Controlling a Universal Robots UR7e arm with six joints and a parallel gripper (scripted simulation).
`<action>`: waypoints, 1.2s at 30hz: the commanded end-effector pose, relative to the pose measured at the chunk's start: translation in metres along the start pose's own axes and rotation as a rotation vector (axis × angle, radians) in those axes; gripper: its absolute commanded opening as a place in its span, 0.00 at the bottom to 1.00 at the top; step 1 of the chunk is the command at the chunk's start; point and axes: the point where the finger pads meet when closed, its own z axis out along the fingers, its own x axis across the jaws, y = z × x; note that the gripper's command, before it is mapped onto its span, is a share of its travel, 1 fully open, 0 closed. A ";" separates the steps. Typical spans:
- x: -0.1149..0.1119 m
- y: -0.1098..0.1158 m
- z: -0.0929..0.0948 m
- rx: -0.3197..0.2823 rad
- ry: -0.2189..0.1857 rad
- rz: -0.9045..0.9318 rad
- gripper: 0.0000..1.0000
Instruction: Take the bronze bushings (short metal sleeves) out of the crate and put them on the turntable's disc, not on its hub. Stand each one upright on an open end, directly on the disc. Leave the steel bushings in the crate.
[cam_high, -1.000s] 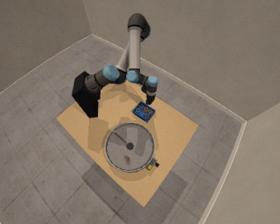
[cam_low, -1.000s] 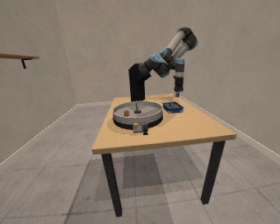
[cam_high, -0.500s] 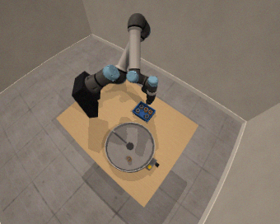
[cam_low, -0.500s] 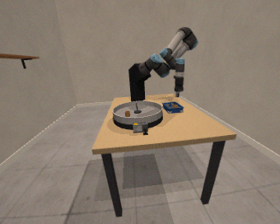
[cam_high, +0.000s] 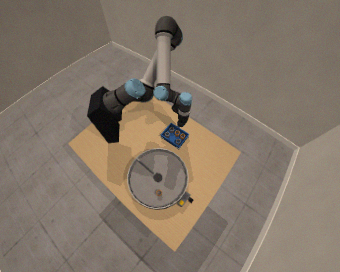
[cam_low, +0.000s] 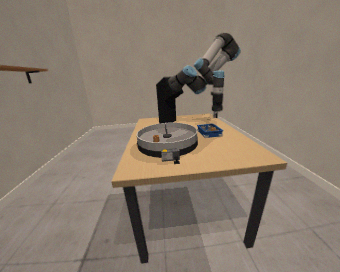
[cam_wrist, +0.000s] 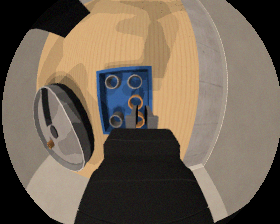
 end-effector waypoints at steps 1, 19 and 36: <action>0.000 0.000 0.000 0.000 0.000 -0.001 0.36; 0.000 0.000 0.000 0.000 0.000 -0.001 0.36; 0.000 0.000 0.013 0.000 0.000 -0.001 0.36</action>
